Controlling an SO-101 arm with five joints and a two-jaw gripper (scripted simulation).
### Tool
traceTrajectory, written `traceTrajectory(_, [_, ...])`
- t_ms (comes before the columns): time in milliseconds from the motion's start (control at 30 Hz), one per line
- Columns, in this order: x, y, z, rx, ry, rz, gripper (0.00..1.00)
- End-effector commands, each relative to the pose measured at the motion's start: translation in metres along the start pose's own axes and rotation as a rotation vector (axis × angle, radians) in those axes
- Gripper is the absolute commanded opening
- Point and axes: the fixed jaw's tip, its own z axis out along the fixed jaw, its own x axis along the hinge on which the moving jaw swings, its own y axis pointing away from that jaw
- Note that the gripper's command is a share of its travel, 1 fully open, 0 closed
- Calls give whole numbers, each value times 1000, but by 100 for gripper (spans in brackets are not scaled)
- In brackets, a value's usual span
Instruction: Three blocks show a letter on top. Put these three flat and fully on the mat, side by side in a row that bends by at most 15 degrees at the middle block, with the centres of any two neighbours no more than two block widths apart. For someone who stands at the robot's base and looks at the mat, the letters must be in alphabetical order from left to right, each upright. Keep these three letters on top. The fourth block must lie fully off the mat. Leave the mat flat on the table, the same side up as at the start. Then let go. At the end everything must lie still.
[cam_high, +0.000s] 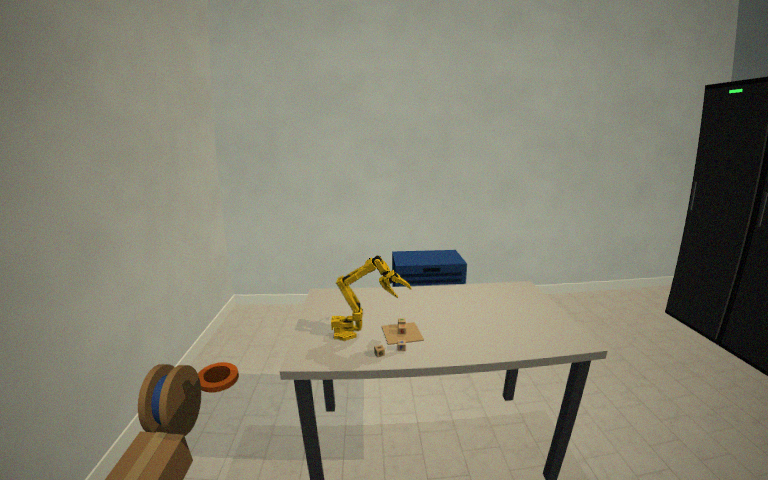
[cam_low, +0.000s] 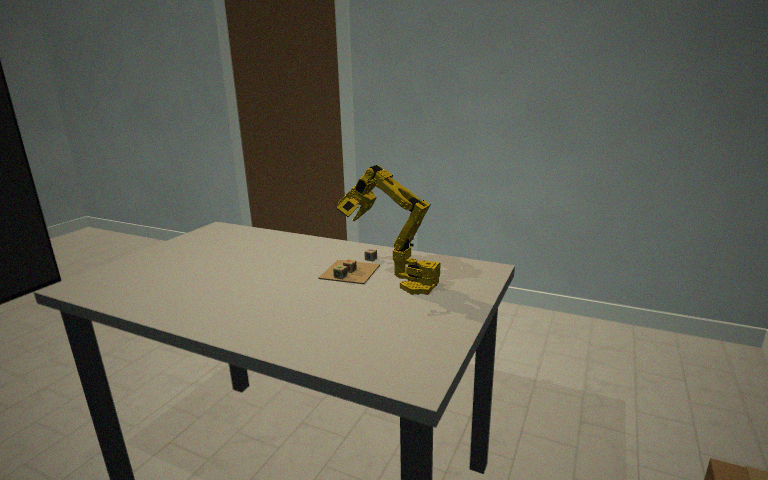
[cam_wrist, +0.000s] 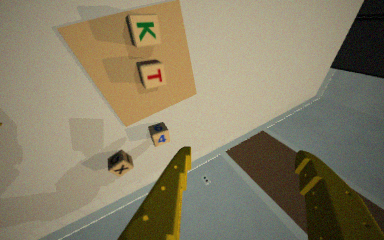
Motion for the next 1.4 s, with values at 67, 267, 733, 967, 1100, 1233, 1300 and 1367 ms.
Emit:
traceTrajectory(67, [13, -8, -12, 93, 40, -28, 35])
traceTrajectory(267, [28, -6, -11, 86, 85, -67, 35])
traceTrajectory(733, [91, 16, -14, 2, 270, -235, 35])
traceTrajectory(967, [126, 39, -21, -90, 365, -336, 35])
traceTrajectory(1100, [141, 52, -26, -144, 402, -383, 35])
traceTrajectory(1233, [152, 63, -30, -192, 428, -420, 35])
traceTrajectory(1300, [152, 63, -30, -192, 428, -420, 35])
traceTrajectory(1367, [155, 68, -32, -211, 436, -434, 35])
